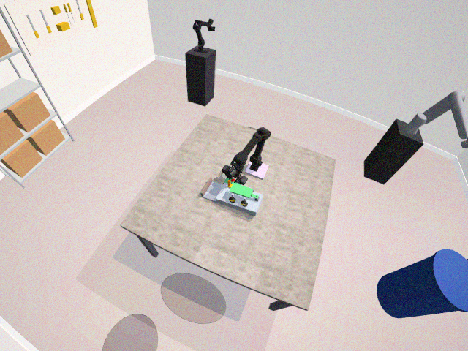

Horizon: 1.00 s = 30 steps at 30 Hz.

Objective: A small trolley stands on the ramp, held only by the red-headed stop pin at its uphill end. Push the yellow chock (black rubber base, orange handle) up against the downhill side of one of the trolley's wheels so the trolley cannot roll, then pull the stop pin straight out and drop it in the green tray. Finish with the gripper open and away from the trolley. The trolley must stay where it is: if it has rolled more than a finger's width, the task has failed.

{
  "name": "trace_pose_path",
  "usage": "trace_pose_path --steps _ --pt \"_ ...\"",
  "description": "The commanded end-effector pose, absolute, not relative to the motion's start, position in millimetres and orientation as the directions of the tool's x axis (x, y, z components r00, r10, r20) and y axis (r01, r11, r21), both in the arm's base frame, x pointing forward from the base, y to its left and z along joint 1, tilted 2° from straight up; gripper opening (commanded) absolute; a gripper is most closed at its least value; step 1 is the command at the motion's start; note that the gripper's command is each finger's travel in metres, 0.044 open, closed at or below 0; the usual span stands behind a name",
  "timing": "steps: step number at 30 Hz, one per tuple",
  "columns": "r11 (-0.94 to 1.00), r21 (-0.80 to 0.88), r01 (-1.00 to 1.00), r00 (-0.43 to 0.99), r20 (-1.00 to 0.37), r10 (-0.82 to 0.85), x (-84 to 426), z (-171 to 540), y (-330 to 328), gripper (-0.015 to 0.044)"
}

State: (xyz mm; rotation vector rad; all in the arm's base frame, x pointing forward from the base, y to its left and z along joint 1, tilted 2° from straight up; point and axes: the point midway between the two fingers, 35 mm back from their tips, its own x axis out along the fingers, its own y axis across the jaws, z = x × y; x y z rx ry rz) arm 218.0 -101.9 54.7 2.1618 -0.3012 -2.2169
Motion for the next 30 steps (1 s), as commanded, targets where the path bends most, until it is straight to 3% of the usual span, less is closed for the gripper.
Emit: trace_pose_path --steps 1,30 --pt "-0.980 0.162 -0.118 -0.036 -0.987 -0.159 217.9 52.7 -99.7 0.0190" --pt "-0.980 0.160 -0.118 -0.036 -0.987 -0.157 219.1 41.1 -85.1 0.0190"
